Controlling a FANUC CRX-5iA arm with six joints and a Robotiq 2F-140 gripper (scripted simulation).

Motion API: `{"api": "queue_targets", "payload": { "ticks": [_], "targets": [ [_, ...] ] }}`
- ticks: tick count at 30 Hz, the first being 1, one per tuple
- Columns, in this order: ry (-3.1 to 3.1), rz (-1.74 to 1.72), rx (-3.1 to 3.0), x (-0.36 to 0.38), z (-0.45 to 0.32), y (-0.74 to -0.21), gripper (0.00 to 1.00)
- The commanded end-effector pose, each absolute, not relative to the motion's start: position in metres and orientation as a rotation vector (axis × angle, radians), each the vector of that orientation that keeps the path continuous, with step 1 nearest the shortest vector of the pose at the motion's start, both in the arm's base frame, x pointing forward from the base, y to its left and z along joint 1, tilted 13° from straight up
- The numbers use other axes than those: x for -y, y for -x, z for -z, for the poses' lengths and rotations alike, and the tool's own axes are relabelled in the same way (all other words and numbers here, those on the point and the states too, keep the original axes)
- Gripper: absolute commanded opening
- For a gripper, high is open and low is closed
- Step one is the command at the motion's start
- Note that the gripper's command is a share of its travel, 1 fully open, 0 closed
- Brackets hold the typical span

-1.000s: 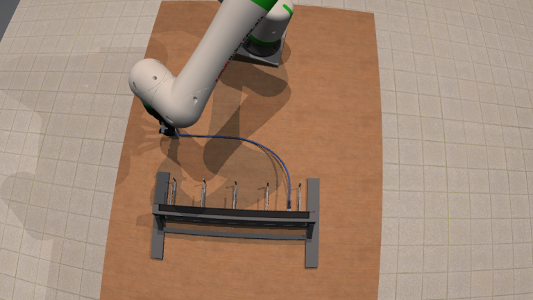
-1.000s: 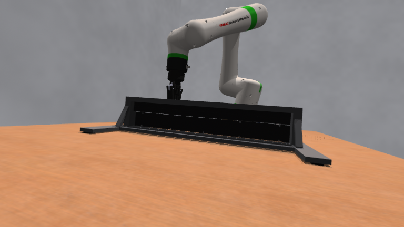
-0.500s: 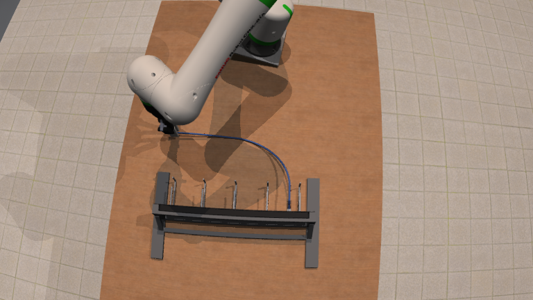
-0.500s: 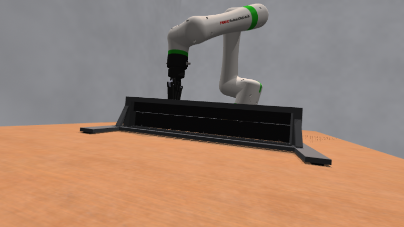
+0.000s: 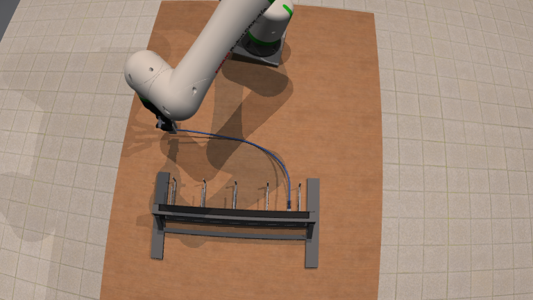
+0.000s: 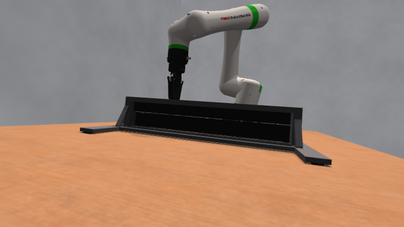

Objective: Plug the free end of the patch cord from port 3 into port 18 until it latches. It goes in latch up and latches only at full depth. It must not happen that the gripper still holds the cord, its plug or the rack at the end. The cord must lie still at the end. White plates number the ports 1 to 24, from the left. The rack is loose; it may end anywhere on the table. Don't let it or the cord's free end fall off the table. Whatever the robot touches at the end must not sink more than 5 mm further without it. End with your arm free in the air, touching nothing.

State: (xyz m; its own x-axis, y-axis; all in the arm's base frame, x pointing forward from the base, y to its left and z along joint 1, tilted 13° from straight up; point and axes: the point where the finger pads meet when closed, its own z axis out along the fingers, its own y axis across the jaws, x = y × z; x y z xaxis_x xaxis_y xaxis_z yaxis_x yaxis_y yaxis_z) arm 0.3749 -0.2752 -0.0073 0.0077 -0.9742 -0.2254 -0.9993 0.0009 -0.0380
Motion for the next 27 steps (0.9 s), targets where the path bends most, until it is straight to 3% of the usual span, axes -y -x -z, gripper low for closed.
{"api": "queue_targets", "payload": {
  "ticks": [1,27],
  "targets": [
    [2.088,-0.198,-2.081,0.276,0.004,-0.375,0.00],
    [2.088,-0.198,-2.081,0.279,-0.010,-0.374,0.00]
  ]
}}
